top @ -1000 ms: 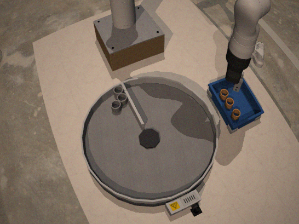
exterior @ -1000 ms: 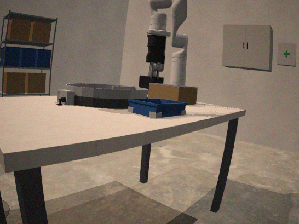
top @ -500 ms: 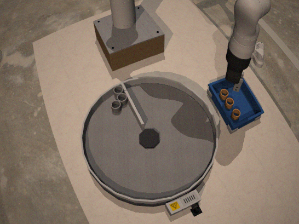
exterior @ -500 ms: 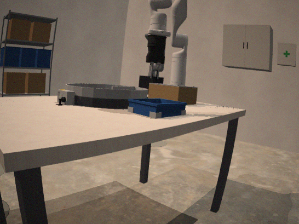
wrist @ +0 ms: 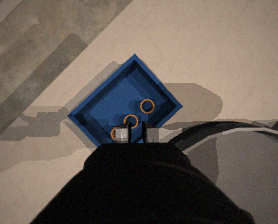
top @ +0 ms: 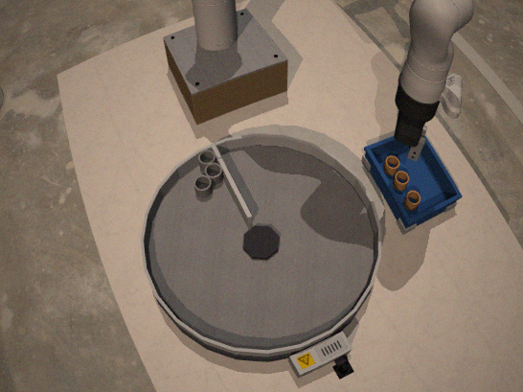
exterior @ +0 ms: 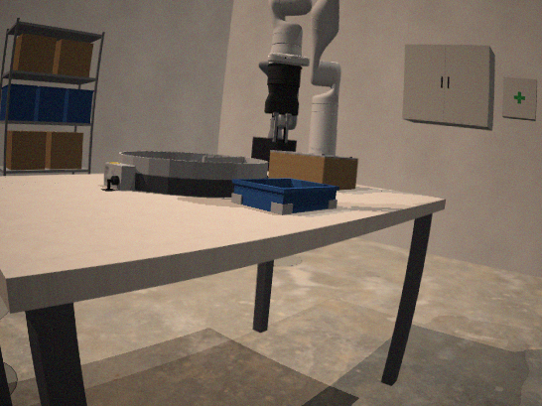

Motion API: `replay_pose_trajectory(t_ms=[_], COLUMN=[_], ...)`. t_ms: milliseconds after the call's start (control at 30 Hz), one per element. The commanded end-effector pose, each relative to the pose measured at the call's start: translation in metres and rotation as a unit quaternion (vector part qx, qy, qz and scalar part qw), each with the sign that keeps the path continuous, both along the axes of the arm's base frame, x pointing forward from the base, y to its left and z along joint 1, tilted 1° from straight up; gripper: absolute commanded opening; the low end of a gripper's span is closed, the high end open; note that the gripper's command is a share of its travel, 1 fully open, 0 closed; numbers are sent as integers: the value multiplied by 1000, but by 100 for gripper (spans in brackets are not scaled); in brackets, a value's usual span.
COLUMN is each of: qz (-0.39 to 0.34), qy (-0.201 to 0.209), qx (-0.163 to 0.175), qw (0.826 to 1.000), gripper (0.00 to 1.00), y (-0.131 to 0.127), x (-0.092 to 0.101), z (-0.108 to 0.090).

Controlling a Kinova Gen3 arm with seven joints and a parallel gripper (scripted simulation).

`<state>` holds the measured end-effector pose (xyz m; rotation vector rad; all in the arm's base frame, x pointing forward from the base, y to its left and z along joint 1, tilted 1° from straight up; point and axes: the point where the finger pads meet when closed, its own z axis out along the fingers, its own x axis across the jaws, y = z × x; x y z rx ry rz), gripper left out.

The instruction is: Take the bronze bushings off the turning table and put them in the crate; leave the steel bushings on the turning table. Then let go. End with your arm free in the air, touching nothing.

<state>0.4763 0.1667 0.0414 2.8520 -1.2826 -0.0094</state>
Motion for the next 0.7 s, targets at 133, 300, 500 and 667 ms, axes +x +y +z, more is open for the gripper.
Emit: replay_pose_trajectory(t_ms=[133, 300, 500, 667], qz=[0, 0, 0, 0], qy=[-1, -1, -1, -1], qx=[0, 0, 0, 0], qw=[1000, 1000, 1000, 1000], gripper=[42, 42, 42, 100], y=[0, 0, 0, 0], x=[1, 1, 1, 1], z=[1, 1, 1, 1])
